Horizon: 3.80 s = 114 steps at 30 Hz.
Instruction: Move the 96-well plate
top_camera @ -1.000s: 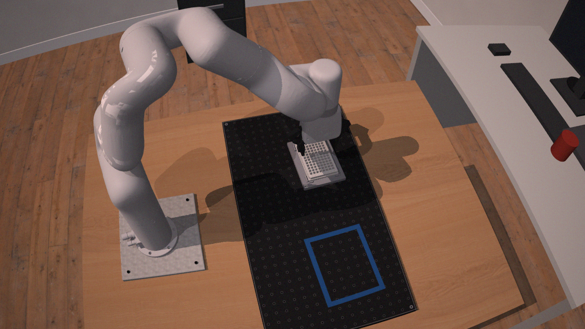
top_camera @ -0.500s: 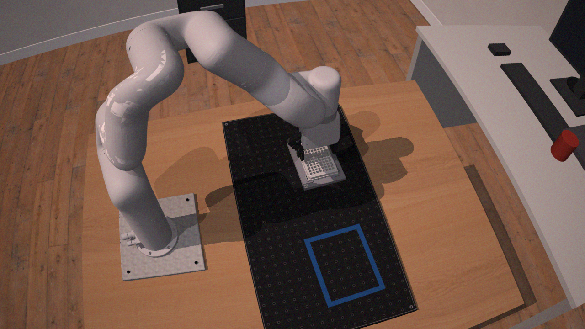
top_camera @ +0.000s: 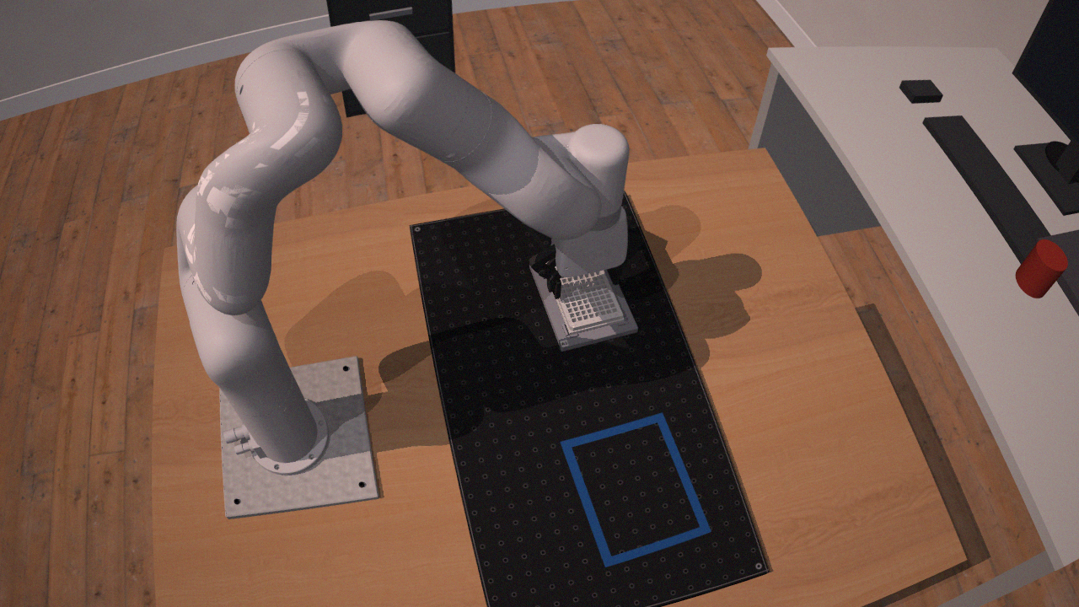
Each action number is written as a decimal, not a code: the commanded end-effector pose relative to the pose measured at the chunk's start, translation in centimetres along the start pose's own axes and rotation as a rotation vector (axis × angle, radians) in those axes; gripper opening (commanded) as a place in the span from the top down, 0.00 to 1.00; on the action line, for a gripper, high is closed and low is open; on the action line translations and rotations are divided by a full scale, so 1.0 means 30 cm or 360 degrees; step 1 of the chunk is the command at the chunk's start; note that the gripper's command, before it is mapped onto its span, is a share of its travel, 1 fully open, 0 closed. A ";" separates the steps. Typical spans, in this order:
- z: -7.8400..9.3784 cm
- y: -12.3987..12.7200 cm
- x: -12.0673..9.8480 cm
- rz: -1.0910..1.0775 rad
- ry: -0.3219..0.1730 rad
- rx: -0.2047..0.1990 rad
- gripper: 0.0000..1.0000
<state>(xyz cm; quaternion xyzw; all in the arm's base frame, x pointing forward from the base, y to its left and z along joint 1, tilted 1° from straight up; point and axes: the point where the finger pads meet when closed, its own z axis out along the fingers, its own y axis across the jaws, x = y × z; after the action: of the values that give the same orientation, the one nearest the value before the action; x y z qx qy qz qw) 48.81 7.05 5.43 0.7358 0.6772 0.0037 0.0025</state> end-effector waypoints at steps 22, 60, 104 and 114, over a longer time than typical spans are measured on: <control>0.040 0.005 0.001 0.0000 0.0002 -0.0007 0.00; 0.050 0.005 0.001 0.0000 0.0002 -0.0007 1.00; 0.036 0.005 0.001 0.0000 0.0002 -0.0007 1.00; 0.014 0.005 0.001 0.0000 0.0002 -0.0007 1.00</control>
<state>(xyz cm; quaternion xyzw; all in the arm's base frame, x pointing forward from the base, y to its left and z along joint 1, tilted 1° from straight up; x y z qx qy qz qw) 48.84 7.05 4.71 0.7358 0.6772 0.0039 0.0027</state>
